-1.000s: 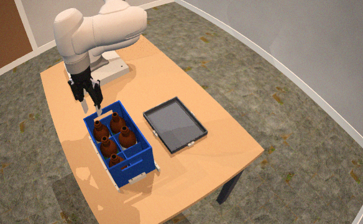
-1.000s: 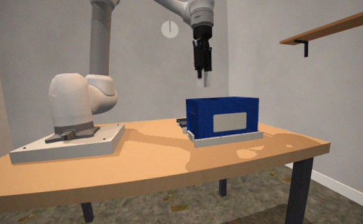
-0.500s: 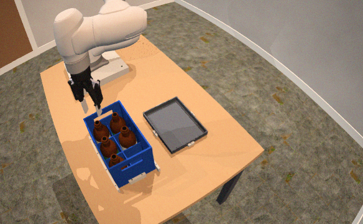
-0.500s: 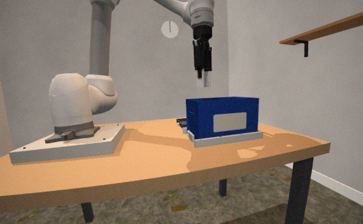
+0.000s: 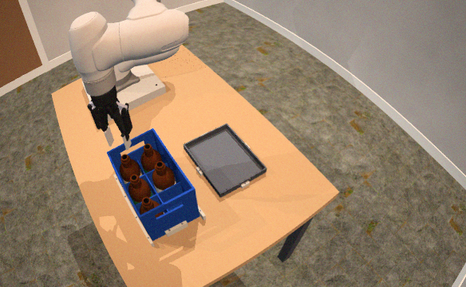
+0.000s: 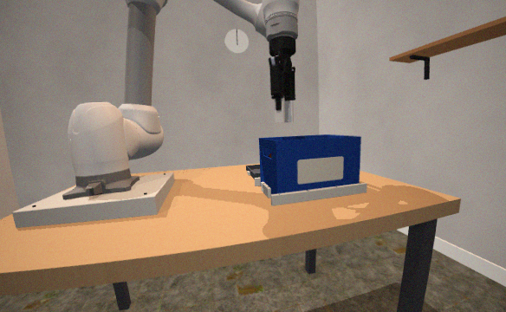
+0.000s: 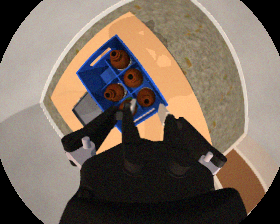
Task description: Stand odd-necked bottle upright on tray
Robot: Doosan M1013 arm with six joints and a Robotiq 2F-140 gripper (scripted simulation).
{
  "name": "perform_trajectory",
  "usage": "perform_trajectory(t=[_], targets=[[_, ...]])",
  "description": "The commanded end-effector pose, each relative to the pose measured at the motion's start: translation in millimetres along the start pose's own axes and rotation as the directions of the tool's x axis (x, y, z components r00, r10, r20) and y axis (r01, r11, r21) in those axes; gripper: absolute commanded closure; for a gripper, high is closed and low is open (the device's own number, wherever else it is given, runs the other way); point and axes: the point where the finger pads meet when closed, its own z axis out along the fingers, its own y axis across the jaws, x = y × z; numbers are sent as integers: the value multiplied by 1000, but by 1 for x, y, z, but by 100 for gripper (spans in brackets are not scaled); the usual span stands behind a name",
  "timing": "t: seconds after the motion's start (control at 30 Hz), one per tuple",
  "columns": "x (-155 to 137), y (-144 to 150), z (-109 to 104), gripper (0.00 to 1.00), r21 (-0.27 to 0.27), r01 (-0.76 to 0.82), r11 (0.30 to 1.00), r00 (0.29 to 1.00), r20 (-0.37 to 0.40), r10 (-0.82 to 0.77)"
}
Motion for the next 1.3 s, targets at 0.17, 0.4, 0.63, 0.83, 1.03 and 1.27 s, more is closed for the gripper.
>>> perform_trajectory(t=[0.17, 0.4, 0.63, 0.83, 1.03, 1.27], targets=[[0, 0, 7, 62, 0, 0, 1000, 1000, 0, 0], [0, 0, 13, 62, 0, 0, 1000, 1000, 0, 0], [0, 0, 23, 62, 0, 0, 1000, 1000, 0, 0], [0, 0, 28, 62, 0, 0, 1000, 1000, 0, 0], [0, 0, 34, 62, 0, 0, 1000, 1000, 0, 0], [0, 0, 39, 62, 0, 0, 1000, 1000, 0, 0]])
